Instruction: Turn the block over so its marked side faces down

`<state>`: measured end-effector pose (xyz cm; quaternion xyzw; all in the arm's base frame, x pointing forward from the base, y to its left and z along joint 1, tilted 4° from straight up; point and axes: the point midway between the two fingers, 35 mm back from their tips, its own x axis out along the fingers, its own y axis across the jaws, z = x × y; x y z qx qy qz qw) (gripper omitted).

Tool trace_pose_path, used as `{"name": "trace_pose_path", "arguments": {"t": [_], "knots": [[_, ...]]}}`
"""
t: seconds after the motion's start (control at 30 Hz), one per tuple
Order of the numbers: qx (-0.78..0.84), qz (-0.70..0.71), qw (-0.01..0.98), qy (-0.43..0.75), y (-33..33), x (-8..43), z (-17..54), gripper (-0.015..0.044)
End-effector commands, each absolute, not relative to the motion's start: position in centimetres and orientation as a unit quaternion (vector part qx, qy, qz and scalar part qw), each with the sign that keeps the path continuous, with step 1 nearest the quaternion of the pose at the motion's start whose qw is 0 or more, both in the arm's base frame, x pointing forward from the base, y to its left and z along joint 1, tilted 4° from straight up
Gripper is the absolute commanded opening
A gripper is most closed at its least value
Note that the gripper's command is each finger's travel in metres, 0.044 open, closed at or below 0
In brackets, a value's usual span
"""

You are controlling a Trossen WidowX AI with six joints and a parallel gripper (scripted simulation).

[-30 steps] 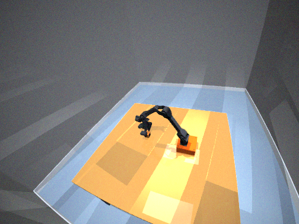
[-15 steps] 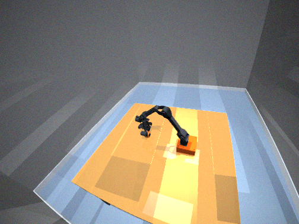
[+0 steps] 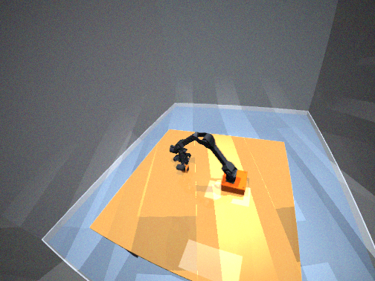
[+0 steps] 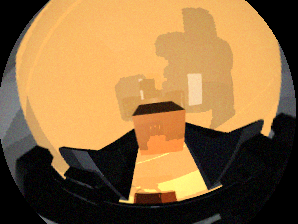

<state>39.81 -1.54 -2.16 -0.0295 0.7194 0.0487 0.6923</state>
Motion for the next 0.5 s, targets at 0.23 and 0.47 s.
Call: {"name": "trace_pose_path", "arguments": {"t": [0.23, 0.47], "knots": [[-0.03, 0.046, 0.697, 0.715, -1.65, 40.1, 0.54, 0.0], [-0.026, 0.047, 0.729, 0.683, -1.68, 40.33, 0.08, 0.0]]}}
